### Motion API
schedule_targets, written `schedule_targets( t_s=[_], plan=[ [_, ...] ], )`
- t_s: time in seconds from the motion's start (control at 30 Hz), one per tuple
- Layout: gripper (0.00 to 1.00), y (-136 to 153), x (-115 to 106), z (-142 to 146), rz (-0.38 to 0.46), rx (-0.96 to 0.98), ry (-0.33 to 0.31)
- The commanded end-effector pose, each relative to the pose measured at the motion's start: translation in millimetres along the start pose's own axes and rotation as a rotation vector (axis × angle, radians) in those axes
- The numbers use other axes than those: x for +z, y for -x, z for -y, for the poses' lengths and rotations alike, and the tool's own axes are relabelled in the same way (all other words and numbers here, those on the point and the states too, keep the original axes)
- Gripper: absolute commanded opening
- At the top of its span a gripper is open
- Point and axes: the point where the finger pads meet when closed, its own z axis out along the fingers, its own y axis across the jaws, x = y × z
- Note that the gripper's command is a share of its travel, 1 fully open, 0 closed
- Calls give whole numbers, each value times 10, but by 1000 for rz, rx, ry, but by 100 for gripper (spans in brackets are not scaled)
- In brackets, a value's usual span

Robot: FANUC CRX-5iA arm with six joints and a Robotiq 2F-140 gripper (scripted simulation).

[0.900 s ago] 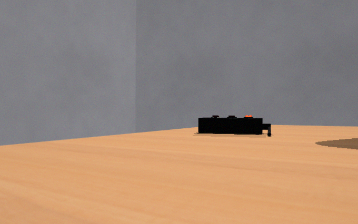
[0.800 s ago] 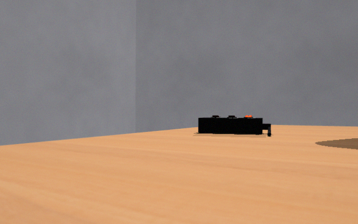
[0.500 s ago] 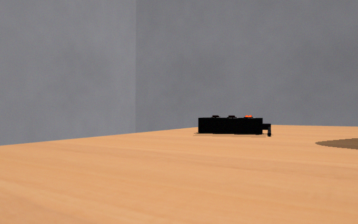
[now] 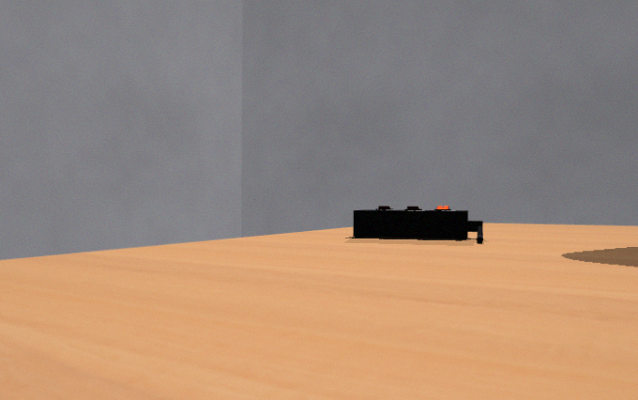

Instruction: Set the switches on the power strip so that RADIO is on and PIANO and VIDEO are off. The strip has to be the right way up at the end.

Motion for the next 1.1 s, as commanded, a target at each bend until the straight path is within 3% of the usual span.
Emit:
schedule_targets(
  t_s=[0.0,0.77,1.07],
  plan=[
    [0,1,-2,1,0,0,0],
    [0,10,16,-23,-5,-17,7],
    [0,108,217,-320,-57,-229,94]
  ],
)
